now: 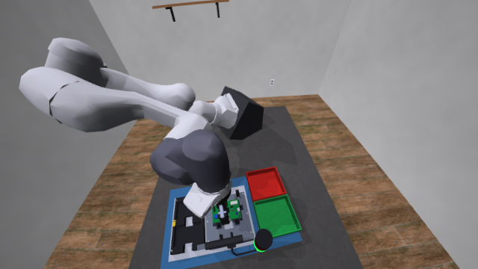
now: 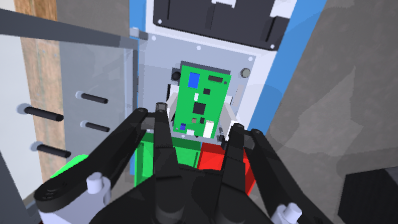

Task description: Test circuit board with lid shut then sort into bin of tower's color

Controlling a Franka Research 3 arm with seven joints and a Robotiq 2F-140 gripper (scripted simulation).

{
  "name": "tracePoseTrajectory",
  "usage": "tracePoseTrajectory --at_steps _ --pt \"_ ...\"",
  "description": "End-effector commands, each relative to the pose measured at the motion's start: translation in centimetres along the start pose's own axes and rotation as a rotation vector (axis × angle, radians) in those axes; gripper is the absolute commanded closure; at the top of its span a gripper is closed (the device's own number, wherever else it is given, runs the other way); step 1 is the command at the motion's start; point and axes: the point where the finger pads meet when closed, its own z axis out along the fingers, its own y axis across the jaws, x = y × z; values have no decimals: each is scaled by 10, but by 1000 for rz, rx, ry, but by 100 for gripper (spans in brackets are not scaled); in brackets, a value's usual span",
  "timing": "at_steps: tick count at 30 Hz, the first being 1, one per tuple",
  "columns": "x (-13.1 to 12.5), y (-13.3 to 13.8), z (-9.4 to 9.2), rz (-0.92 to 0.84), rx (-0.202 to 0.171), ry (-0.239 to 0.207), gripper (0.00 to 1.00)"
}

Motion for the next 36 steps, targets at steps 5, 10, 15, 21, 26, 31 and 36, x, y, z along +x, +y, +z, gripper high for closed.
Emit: tracePoseTrajectory --at_steps 5,10,15,21,26,31,36 --pt "0 0 -3 -5 1 0 54" --pt "0 0 -10 -5 1 0 54" --pt "0 0 -19 -5 1 0 54" --pt "0 0 -42 -5 1 0 54" --pt "0 0 -62 -5 1 0 54" --pt "0 0 -74 -5 1 0 54" --pt "0 0 -80 -5 1 0 54"
